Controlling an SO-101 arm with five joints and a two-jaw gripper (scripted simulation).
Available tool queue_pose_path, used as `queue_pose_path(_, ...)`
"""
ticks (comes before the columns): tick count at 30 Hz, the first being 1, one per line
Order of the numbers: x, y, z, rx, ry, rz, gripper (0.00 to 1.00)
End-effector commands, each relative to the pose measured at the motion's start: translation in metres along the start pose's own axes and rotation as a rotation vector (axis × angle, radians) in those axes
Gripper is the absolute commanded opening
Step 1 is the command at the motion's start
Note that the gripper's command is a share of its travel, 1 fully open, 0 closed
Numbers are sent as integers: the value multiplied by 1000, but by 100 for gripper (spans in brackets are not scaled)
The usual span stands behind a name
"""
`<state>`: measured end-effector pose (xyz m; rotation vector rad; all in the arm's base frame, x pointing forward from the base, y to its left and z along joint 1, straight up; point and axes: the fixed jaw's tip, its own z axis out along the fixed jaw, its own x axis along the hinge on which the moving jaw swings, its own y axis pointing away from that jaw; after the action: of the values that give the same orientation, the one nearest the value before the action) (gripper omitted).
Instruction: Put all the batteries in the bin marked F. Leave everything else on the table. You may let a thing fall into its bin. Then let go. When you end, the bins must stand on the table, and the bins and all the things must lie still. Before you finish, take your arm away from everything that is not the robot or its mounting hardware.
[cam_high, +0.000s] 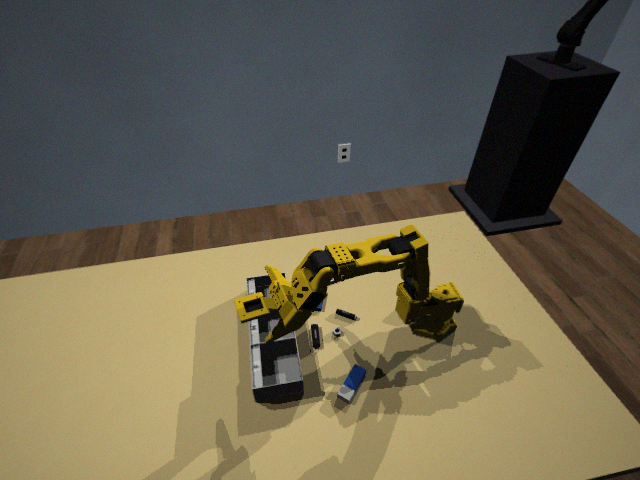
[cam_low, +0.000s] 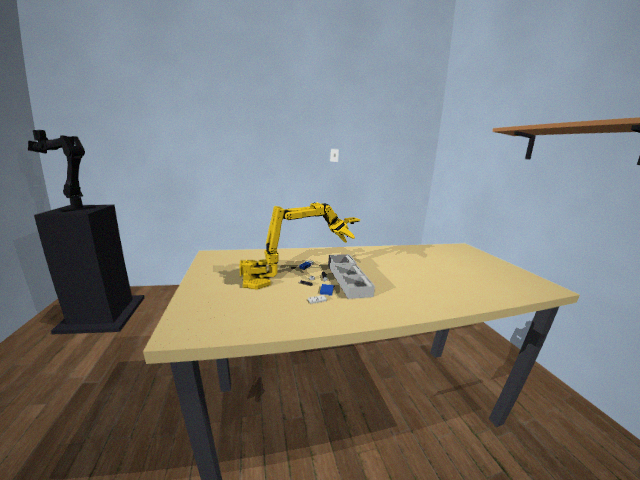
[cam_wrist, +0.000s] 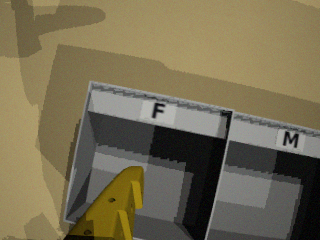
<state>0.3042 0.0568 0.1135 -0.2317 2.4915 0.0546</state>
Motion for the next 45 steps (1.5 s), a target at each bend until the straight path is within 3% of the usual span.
queue_pose_path(1, -2, -7, -14, 15, -21, -107, 82)
queue_pose_path(12, 30, -17, -11, -5, 139, -426, 66)
queue_pose_path(22, 66, -27, -14, -107, 314, -791, 46)
queue_pose_path(24, 66, -27, -14, -107, 314, -791, 46)
queue_pose_path(38, 101, -35, -23, -293, 453, -1145, 27)
queue_pose_path(45, 106, -36, -25, -334, 472, -1204, 23)
